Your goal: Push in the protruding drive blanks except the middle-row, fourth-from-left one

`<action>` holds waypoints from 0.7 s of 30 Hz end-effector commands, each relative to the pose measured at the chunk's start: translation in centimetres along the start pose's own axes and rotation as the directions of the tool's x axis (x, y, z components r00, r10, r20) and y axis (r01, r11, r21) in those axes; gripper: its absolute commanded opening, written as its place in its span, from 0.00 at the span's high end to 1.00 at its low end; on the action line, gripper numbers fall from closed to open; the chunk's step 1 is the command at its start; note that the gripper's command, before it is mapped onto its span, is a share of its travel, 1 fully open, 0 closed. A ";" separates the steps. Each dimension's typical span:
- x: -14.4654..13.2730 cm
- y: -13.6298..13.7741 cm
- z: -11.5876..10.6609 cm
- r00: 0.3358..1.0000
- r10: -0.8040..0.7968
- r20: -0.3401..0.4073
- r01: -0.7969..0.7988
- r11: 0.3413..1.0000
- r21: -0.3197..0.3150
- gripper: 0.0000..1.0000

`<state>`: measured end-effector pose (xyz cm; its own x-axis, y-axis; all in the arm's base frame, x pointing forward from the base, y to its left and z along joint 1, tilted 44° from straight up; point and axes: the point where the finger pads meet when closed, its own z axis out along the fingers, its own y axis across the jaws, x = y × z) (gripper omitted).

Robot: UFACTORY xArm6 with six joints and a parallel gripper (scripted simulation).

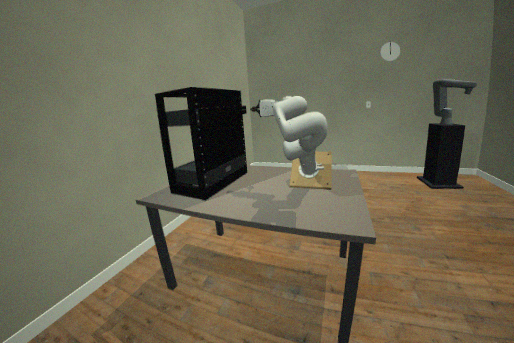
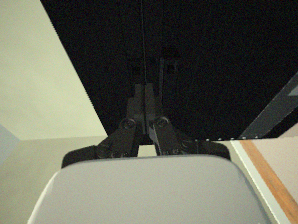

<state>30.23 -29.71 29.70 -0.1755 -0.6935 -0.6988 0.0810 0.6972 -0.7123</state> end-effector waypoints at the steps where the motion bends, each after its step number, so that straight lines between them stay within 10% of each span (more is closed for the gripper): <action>1: 0.0 -0.1 0.0 1.000 -0.002 0.001 0.002 1.000 0.001 1.00; 21: -4.0 2.7 2.0 1.000 -0.002 0.001 0.002 1.000 0.001 1.00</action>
<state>32.50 -26.08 30.21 -0.1652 -0.6944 -0.7004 0.0766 0.6989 -0.7111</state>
